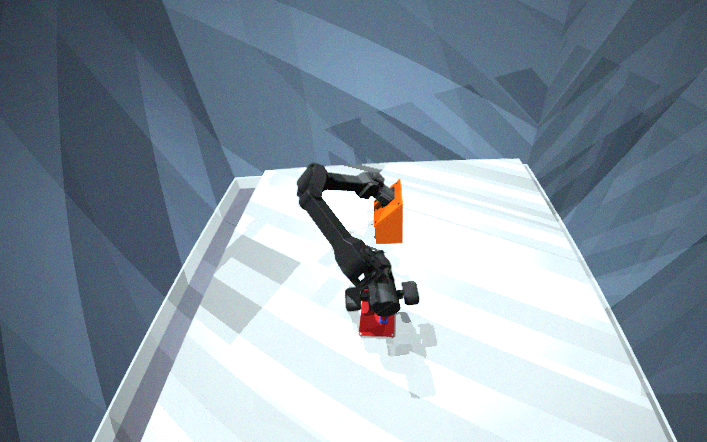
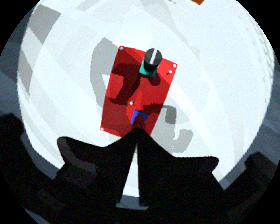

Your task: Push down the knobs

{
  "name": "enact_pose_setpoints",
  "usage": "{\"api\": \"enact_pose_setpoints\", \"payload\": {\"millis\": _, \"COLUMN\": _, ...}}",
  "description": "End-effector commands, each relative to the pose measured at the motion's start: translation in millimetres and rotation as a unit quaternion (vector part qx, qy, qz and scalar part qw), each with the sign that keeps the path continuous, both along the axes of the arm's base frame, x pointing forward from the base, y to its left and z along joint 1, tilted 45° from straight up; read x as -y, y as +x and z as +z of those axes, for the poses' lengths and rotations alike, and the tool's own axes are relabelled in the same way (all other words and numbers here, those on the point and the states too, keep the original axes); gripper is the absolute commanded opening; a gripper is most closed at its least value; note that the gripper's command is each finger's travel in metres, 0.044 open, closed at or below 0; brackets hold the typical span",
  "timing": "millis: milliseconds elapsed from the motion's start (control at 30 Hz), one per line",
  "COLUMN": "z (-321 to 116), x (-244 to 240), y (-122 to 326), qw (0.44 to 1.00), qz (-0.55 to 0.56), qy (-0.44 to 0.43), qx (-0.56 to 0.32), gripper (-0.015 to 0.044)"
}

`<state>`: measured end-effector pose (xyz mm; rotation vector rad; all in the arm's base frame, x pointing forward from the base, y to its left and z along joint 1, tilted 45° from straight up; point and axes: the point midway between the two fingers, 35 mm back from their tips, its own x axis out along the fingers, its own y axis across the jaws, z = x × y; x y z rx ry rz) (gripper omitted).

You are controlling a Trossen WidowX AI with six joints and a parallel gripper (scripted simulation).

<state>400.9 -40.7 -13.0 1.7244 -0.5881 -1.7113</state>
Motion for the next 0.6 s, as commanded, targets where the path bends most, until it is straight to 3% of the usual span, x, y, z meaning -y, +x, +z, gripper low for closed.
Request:
{"api": "enact_pose_setpoints", "payload": {"millis": 0, "z": -9, "x": 13, "y": 2, "qw": 1.0, "qz": -0.013, "qy": -0.001, "qx": 0.002, "gripper": 0.0}}
{"api": "enact_pose_setpoints", "payload": {"millis": 567, "z": 7, "x": -5, "y": 1, "qw": 1.0, "qz": -0.013, "qy": 0.0, "qx": 0.002, "gripper": 0.0}}
